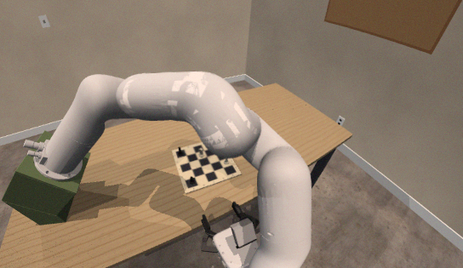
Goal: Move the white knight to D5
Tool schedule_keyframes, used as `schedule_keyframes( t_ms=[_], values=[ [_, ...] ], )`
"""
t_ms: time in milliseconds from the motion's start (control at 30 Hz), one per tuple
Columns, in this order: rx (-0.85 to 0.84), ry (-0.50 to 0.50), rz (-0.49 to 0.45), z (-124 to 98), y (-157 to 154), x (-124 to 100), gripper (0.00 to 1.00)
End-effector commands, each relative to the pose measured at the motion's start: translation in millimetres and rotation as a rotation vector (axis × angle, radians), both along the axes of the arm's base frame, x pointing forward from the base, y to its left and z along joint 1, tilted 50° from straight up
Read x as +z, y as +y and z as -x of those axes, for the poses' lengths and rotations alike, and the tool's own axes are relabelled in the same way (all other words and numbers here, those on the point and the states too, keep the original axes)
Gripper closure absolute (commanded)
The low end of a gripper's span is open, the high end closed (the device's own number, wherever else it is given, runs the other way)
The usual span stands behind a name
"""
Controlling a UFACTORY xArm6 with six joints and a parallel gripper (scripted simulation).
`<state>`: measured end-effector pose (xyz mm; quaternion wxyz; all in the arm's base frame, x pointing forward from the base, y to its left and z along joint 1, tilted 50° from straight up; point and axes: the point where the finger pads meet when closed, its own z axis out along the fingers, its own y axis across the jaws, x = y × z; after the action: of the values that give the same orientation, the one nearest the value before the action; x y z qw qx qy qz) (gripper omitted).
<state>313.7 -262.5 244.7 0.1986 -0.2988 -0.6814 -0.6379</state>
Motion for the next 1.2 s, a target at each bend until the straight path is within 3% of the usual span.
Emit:
schedule_keyframes(
  t_ms=[0,733,1167],
  values=[
    [-0.001,-0.001,0.002,0,-1,1,0.00],
    [-0.001,-0.001,0.002,2,0,3,0.00],
    [-0.001,-0.001,0.002,47,13,41,0.00]
  ],
)
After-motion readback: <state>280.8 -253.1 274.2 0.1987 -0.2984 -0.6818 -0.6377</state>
